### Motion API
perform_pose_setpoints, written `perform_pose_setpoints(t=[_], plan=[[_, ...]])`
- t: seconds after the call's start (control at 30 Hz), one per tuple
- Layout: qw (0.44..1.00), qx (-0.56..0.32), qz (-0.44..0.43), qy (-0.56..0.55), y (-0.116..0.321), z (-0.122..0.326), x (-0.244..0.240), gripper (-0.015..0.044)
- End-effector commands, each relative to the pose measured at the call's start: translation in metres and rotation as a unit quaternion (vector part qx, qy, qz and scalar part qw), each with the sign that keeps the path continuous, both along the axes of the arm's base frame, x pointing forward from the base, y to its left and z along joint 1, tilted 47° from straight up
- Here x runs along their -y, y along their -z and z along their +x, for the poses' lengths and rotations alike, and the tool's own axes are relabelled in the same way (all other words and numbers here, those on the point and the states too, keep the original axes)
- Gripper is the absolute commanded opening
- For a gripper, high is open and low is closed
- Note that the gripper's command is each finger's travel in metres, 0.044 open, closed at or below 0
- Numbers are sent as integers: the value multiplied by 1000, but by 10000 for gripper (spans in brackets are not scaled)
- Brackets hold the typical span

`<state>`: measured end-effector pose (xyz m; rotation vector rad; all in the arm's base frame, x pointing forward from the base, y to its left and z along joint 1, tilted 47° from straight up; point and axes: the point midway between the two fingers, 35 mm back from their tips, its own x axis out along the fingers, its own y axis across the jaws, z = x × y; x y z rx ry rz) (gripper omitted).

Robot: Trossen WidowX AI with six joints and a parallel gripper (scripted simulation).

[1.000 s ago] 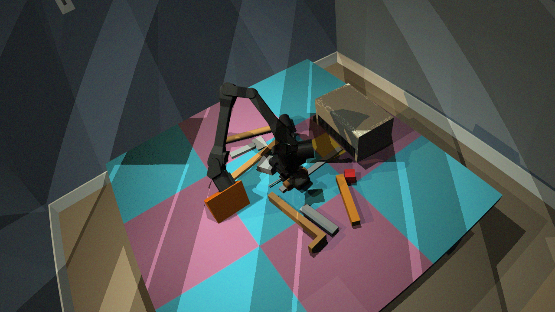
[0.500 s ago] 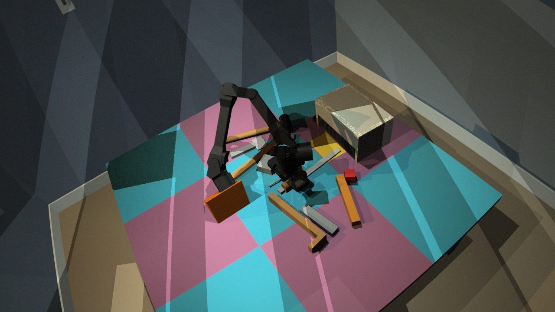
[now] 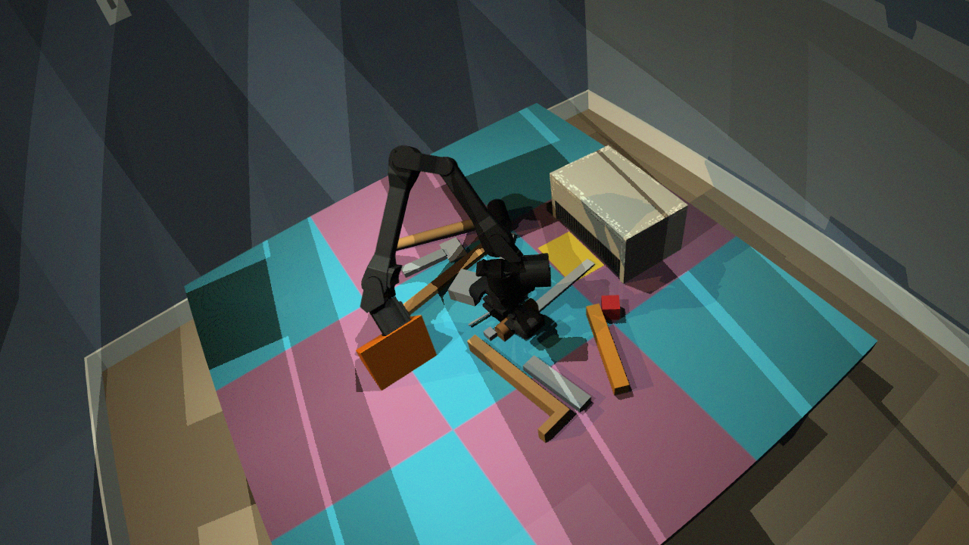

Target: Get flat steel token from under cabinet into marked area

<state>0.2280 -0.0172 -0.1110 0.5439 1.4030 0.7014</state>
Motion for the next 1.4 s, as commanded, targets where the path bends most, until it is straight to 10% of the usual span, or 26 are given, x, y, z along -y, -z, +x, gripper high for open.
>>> perform_pose_setpoints(t=[0.0,0.77,1.03,1.37], plan=[[1000,3,-3,-2,3,0,6,0],[1000,13,-3,-12,19,-2,23,0],[1000,12,-2,-13,18,-2,20,200],[1000,13,-3,-12,19,-2,19,270]])
